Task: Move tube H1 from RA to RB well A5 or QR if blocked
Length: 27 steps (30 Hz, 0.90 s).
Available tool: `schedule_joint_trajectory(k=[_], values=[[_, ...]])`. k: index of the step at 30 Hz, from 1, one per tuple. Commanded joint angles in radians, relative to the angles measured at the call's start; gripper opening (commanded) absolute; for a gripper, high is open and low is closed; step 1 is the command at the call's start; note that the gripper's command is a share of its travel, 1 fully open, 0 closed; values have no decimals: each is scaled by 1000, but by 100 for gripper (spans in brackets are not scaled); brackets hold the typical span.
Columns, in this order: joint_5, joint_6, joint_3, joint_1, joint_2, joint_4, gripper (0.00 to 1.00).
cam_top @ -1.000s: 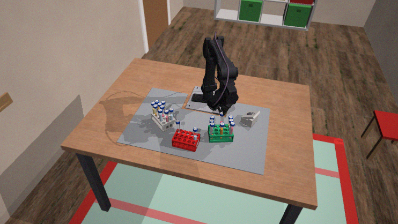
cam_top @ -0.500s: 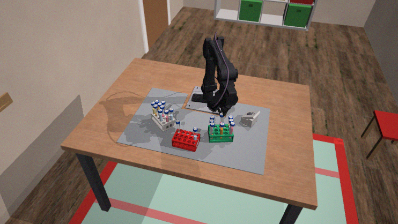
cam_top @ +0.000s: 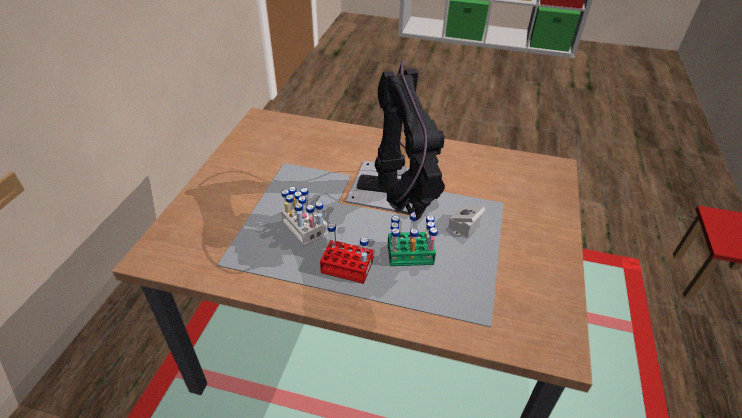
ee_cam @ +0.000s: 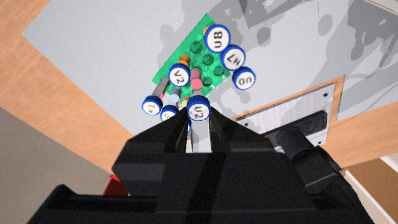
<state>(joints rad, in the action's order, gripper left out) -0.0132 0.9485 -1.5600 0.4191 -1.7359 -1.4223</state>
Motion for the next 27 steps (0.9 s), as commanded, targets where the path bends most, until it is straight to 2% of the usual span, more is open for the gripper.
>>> schedule_joint_trajectory(k=[1, 2, 5, 8, 27], values=[[-9, 8, 11, 15, -3, 24, 0], [-8, 6, -29, 16, -5, 26, 0], [-8, 7, -24, 15, -3, 32, 0], [-8, 8, 22, 17, -3, 37, 0], [-2, 11, 40, 21, -6, 71, 0]])
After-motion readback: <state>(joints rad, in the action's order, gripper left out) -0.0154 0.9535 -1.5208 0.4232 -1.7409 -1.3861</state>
